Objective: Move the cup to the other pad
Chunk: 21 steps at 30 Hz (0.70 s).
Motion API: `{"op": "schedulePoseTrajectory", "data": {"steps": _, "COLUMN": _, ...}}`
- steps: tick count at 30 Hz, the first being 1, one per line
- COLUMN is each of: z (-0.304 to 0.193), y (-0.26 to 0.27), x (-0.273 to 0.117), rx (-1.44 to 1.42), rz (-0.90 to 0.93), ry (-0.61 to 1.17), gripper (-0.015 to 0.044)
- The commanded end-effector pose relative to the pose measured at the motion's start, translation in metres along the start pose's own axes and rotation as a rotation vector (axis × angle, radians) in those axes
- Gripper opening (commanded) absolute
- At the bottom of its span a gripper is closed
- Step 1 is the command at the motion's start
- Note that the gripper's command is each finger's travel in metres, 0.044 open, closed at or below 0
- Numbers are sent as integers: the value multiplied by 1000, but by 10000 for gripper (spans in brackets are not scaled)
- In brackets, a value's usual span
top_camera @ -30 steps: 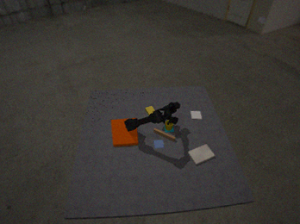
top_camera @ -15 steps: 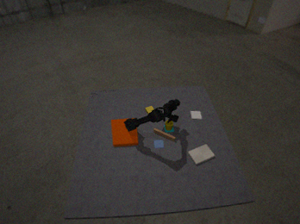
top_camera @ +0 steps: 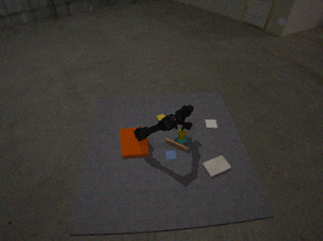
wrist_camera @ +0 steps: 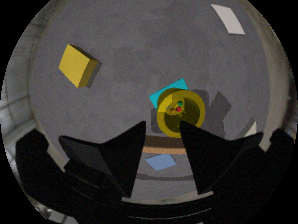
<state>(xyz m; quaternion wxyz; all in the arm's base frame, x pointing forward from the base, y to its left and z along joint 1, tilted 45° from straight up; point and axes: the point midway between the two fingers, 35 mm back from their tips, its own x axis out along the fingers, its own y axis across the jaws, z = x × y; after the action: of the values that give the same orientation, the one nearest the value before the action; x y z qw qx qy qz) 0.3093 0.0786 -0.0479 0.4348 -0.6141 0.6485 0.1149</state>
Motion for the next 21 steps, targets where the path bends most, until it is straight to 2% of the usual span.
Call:
{"op": "schedulePoseTrajectory", "data": {"steps": 1, "z": 0, "y": 0, "x": 1, "rx": -2, "rz": 0, "ry": 1, "gripper": 278}}
{"op": "schedulePoseTrajectory", "data": {"steps": 7, "z": 0, "y": 0, "x": -4, "rx": -1, "rz": 0, "ry": 0, "gripper": 435}}
{"op": "schedulePoseTrajectory", "data": {"steps": 21, "z": 1, "y": 1, "x": -64, "rx": 5, "rz": 3, "ry": -6, "gripper": 440}}
